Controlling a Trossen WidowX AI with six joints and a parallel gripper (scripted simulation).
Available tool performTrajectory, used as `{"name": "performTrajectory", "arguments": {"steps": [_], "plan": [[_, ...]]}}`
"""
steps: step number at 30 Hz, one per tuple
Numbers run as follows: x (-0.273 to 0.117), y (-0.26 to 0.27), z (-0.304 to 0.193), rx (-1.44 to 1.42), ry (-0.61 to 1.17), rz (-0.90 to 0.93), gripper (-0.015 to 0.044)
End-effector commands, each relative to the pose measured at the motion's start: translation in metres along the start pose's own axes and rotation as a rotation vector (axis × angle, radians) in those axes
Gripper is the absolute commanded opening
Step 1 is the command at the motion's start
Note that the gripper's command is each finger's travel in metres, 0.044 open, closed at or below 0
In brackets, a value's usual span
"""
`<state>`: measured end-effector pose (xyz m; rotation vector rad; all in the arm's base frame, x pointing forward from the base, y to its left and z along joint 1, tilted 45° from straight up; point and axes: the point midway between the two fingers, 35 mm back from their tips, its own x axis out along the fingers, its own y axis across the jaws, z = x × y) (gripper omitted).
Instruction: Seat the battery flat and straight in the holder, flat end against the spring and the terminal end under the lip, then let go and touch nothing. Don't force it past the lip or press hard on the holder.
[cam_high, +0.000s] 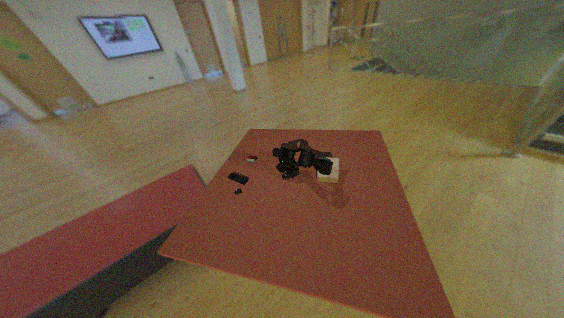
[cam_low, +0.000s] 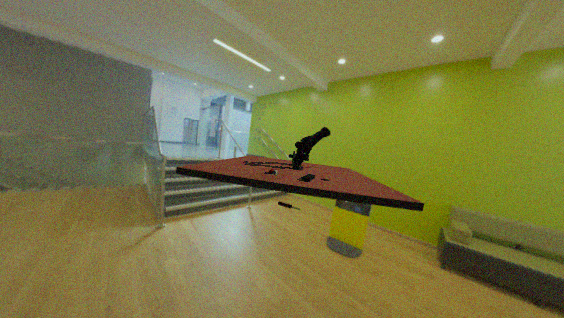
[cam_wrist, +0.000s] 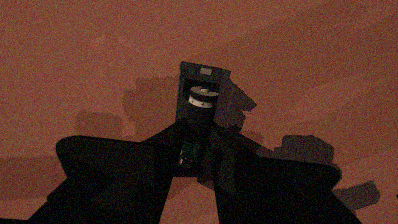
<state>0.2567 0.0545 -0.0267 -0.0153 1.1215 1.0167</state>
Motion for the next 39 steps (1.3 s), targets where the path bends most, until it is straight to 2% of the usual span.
{"name": "performTrajectory", "arguments": {"steps": [1,16,39], "plan": [[0.004,0.004,-0.003,0.002,0.056,0.003,0.0070],[0.005,0.005,0.000,0.003,0.123,-0.020,0.0070],[0.005,0.005,0.016,0.001,0.130,-0.029,0.0070]]}}
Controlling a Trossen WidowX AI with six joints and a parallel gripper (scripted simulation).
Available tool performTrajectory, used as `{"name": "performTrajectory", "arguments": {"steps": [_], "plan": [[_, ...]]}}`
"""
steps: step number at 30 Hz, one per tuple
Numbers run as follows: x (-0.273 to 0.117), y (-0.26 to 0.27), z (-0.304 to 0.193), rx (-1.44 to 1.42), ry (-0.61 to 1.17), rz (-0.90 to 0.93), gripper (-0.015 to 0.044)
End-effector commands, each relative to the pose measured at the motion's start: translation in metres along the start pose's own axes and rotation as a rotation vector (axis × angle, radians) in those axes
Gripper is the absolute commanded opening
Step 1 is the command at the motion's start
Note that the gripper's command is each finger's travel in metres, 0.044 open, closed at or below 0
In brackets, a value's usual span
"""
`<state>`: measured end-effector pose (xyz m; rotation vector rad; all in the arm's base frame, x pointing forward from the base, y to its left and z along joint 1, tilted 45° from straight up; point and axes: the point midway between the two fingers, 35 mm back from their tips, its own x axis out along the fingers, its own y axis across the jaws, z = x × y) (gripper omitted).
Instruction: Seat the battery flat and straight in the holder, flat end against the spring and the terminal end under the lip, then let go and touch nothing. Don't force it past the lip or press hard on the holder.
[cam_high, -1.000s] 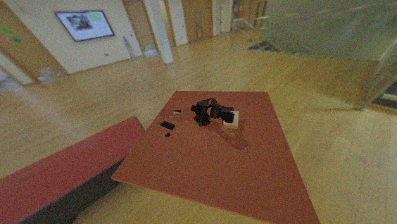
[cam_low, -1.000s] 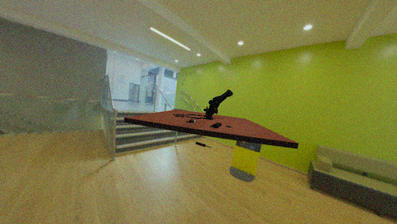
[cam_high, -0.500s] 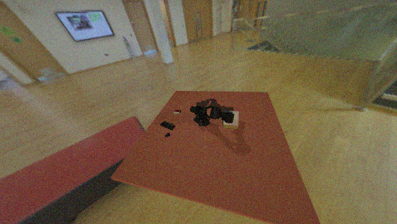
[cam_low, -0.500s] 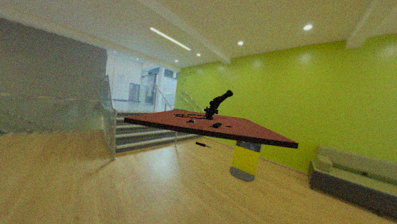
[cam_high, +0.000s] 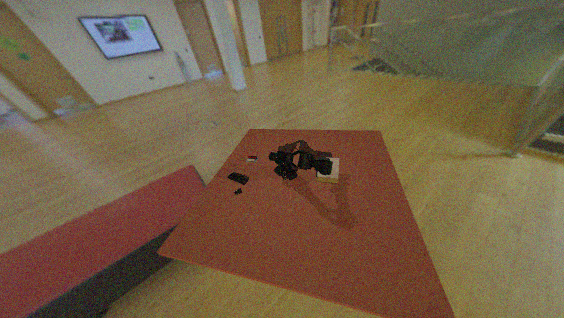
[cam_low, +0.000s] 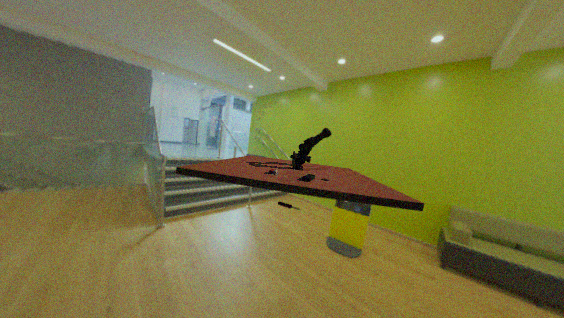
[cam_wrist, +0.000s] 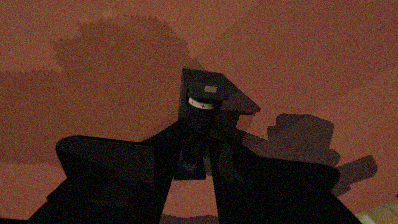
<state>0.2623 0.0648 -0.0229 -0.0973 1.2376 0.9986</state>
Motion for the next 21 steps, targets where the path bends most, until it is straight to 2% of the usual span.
{"name": "performTrajectory", "arguments": {"steps": [1,16,20,21], "plan": [[-0.0003,0.0010,0.0049,-0.002,-0.001,0.000,0.0070],[-0.0006,0.0010,0.0049,-0.004,-0.003,-0.004,0.0070],[-0.0006,0.0010,0.0049,-0.004,-0.003,-0.004,0.0172],[-0.0006,0.0010,0.0049,-0.004,-0.003,-0.004,0.0172]]}}
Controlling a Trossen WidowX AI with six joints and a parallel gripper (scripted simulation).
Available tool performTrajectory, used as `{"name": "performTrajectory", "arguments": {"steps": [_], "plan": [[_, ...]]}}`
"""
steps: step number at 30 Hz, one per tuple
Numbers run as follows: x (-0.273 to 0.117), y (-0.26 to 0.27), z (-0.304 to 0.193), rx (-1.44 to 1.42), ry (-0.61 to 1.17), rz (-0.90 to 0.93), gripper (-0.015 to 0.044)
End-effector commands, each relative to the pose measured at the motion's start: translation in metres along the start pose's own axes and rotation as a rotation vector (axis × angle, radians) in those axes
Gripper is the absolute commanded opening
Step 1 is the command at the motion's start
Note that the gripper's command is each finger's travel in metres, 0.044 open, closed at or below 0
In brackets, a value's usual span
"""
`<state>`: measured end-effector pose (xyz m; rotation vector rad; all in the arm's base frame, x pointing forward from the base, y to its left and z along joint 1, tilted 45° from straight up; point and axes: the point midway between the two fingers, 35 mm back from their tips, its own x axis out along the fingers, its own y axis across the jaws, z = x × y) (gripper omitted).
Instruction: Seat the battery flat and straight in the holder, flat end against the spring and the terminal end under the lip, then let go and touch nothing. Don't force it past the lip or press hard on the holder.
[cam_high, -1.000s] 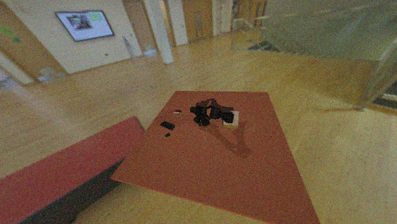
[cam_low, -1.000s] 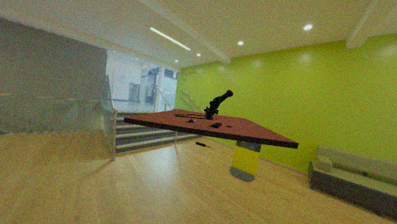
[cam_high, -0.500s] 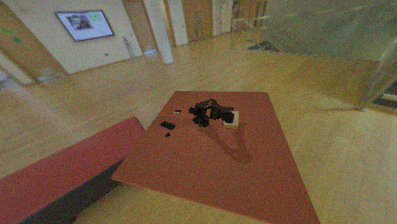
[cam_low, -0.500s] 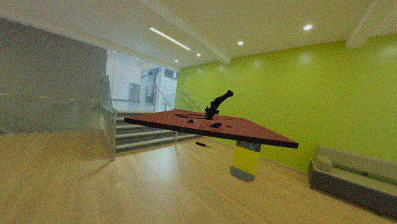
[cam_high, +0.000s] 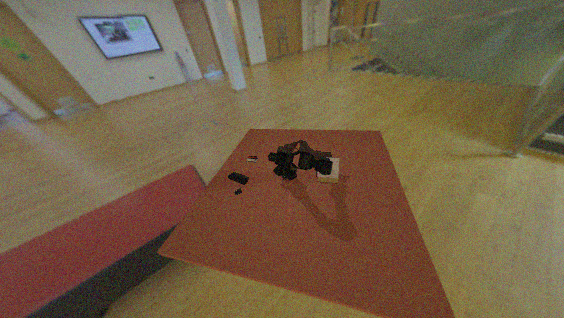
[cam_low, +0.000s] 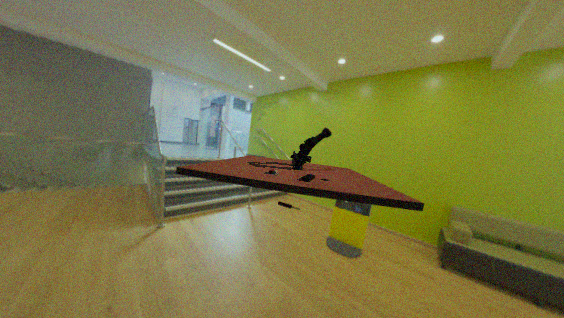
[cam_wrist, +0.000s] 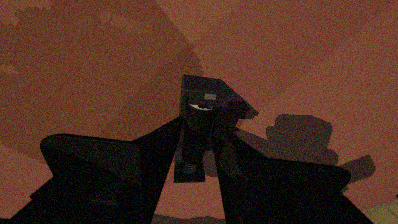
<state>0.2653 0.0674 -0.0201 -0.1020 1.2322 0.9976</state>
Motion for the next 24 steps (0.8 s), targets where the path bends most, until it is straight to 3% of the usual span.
{"name": "performTrajectory", "arguments": {"steps": [1,13,23,24], "plan": [[0.000,0.000,0.000,0.001,0.000,0.000,0.0172],[-0.015,-0.002,-0.002,0.000,0.000,-0.001,0.0172],[-0.085,-0.011,-0.010,0.000,0.003,-0.003,0.0435],[-0.086,-0.012,-0.010,0.000,0.003,-0.003,0.0440]]}}
